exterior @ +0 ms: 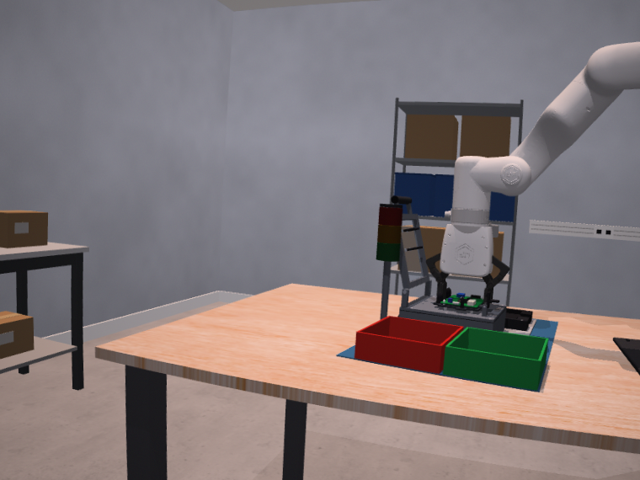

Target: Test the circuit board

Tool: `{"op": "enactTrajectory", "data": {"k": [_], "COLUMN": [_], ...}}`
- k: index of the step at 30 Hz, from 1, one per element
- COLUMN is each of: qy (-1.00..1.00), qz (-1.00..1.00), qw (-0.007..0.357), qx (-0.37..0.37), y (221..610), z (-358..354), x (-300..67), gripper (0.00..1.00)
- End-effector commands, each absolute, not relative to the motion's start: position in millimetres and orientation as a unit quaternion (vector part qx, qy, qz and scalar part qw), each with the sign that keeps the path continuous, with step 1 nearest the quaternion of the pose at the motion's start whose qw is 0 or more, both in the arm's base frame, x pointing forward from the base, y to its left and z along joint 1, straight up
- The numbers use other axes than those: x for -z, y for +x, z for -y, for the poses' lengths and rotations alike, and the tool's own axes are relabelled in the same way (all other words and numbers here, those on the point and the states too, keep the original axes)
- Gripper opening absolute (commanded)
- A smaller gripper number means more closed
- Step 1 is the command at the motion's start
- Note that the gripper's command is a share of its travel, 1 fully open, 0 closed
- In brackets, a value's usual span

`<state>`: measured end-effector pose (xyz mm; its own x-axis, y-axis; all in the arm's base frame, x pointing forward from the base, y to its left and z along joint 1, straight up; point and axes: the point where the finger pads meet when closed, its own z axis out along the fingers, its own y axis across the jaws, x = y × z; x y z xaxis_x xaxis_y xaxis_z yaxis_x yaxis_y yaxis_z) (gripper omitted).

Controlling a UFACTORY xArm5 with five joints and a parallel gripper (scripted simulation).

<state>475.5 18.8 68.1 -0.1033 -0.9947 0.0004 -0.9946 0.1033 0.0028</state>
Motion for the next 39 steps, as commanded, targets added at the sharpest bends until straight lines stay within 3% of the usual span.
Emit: {"op": "enactTrajectory", "data": {"k": [1,31,39], "qy": [0.670,0.670,0.670], "qz": [0.743,0.743,0.743], "qw": [0.000,0.000,0.000], "qx": [0.000,0.000,0.000], "y": [477,477,477], "z": [-19,-19,-19], "x": [-70,-70,-96], "gripper": [1.00,1.00,1.00]}}
